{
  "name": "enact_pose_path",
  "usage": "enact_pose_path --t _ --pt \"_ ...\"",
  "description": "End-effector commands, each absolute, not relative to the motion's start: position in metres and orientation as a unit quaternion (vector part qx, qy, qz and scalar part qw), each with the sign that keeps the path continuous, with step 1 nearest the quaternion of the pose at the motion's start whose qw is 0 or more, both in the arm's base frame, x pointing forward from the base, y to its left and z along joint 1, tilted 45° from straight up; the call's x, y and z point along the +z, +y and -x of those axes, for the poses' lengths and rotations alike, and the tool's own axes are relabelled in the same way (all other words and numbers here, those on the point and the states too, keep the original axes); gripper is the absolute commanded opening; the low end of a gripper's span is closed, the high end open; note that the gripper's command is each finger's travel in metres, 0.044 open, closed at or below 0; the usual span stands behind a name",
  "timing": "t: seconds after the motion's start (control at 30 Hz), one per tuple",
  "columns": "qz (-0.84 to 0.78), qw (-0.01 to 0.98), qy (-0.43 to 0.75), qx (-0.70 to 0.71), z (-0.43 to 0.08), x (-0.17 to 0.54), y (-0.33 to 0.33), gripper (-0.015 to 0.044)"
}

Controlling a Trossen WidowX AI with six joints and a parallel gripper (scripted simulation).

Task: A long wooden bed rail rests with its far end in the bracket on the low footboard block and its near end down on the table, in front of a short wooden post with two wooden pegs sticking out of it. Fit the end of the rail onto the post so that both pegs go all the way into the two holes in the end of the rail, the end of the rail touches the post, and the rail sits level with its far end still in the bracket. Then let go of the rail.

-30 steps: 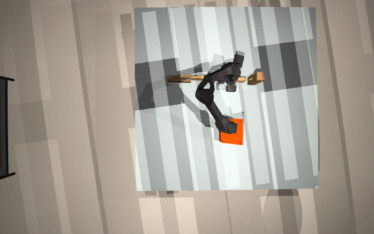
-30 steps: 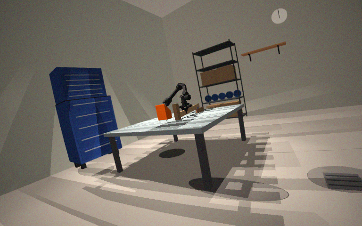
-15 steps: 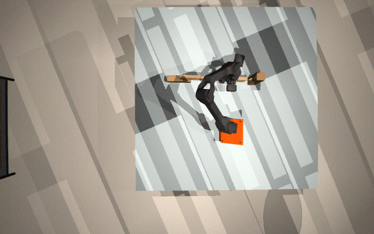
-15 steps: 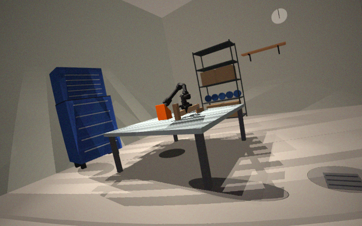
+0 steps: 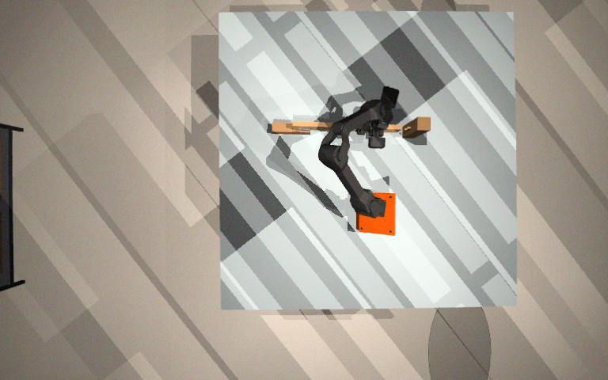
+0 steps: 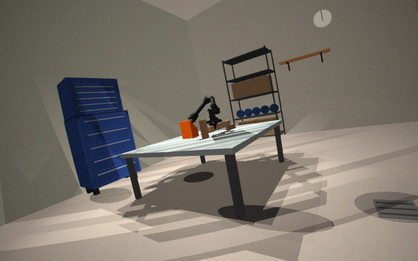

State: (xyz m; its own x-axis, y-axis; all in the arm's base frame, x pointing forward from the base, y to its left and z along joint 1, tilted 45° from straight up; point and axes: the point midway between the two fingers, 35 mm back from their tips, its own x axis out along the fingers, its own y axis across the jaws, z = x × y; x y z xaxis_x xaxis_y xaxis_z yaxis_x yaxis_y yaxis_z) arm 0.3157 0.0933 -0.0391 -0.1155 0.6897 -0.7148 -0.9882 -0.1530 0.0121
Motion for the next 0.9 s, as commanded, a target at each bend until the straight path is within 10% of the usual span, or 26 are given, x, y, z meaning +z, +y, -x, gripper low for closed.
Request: enact_pose_path --t 0.0,0.87 --pt "0.293 0.607 0.251 0.694 -0.3219 -0.0315 0.0877 0.0" --pt "0.294 0.607 0.252 0.694 -0.3225 -0.0241 0.0802 0.0"
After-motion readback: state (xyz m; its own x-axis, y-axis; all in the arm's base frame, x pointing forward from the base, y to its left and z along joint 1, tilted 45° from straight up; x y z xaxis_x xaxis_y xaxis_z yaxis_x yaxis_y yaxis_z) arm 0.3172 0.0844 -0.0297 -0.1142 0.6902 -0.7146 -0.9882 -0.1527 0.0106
